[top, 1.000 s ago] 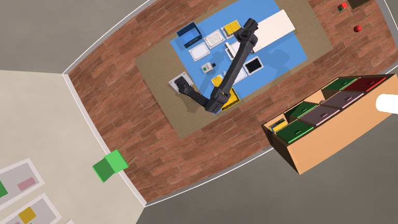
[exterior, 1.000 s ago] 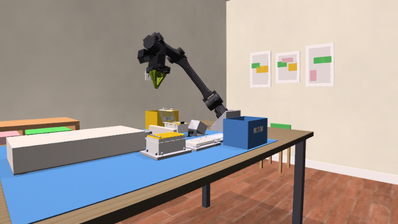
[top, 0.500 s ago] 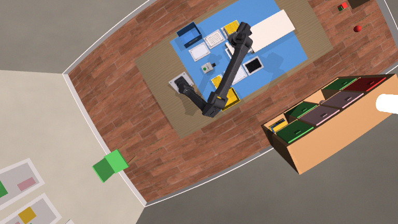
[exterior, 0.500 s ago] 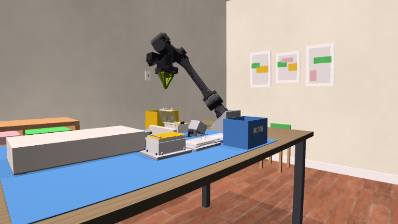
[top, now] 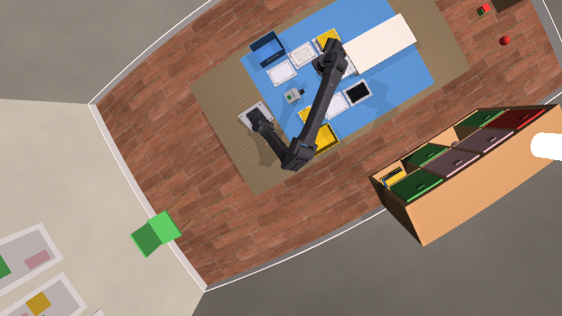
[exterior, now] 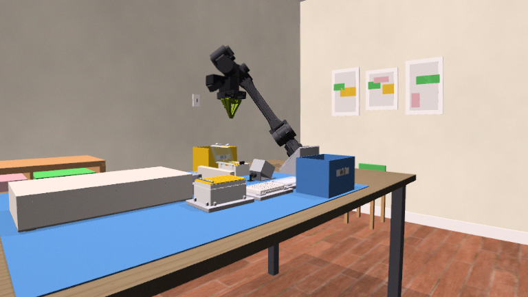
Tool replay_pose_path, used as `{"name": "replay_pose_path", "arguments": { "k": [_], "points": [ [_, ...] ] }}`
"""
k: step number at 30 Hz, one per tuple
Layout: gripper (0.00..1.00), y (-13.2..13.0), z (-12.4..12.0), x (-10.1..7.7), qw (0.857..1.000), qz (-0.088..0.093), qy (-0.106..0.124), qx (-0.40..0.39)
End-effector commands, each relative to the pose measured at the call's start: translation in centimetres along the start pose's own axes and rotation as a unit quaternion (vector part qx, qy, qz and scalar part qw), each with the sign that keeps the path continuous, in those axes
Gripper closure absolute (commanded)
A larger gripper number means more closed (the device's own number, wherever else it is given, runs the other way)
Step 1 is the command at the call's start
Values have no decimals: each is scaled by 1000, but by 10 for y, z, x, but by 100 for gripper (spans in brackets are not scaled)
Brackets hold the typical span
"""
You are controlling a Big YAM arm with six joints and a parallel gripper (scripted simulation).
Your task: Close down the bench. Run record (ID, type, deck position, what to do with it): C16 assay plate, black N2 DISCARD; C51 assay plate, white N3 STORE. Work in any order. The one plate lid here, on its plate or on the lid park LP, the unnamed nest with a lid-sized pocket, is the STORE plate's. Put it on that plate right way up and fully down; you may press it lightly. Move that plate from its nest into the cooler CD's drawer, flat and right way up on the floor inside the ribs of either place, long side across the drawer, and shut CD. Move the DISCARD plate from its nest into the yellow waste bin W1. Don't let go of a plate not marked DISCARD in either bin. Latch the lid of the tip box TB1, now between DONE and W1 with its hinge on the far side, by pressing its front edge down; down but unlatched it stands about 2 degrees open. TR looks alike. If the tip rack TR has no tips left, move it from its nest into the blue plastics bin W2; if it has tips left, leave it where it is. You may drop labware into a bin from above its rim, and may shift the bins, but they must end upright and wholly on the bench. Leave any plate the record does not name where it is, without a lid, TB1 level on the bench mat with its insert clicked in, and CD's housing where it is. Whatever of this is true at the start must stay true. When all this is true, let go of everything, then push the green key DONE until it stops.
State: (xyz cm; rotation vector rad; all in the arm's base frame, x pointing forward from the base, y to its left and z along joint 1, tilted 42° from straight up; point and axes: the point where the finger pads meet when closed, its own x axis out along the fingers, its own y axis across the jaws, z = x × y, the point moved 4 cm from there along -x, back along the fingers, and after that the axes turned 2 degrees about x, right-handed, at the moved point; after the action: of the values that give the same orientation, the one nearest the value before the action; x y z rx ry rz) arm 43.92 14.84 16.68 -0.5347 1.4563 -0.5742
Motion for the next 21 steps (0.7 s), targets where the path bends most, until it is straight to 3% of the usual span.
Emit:
{"name": "replay_pose_path", "arguments": {
  "k": [1,2,8,16,19,20,21],
  "points": [
    [100,6,-13,-1,1000,-17,16,6],
    [100,-3,-17,-11,1000,-9,6,14],
    [100,-11,-39,-8,1000,-9,8,16],
    [100,-9,-37,5,1000,-18,22,15],
    [100,-11,-36,2,1000,-15,19,17],
    [100,-10,-30,-9,1000,-4,3,20],
    [100,-10,-30,-9,1000,-4,3,20]
  ]
}}
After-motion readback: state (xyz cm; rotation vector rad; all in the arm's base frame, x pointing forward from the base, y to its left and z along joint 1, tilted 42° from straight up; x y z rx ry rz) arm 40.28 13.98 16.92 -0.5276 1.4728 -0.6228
